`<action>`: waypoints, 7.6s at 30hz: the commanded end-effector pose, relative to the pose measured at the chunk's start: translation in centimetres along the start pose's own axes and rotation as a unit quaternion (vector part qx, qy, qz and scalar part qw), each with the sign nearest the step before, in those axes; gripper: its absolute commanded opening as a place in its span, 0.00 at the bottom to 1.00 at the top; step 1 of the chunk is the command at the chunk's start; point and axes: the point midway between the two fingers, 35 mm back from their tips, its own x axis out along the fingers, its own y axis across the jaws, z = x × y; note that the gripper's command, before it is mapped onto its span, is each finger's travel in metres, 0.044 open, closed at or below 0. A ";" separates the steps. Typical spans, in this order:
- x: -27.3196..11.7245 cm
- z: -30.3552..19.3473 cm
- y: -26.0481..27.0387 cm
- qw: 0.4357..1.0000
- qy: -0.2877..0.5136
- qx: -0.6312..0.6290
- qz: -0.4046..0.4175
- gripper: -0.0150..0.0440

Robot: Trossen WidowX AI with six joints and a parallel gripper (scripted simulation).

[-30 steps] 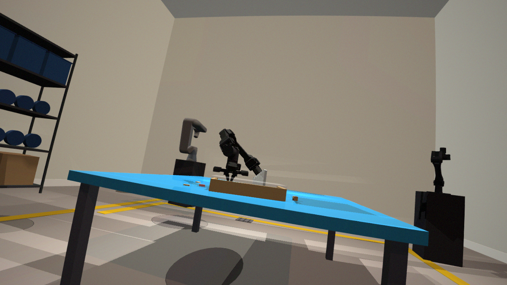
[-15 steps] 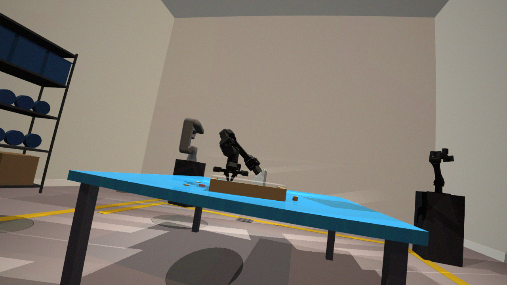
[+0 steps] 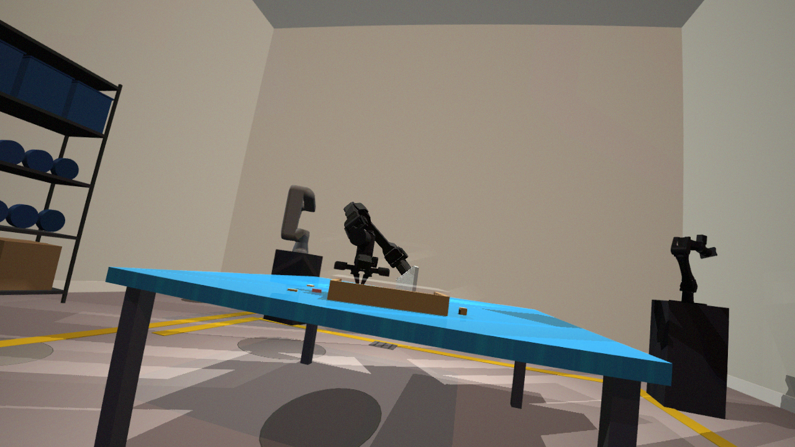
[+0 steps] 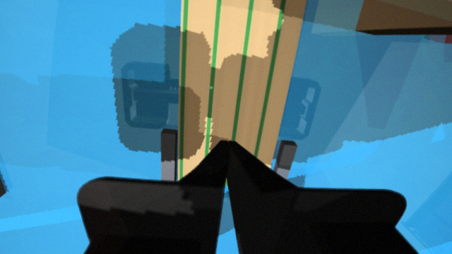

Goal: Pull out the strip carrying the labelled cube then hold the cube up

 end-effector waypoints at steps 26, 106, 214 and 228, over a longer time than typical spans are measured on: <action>0.5 -0.9 0.0 1.000 0.001 0.001 -0.001 0.25; 0.8 -12.7 0.4 1.000 0.003 -0.001 -0.001 0.25; -5.4 -5.5 -0.5 0.998 0.002 -0.058 0.000 1.00; -6.1 -0.1 -0.5 0.998 0.001 -0.057 0.000 1.00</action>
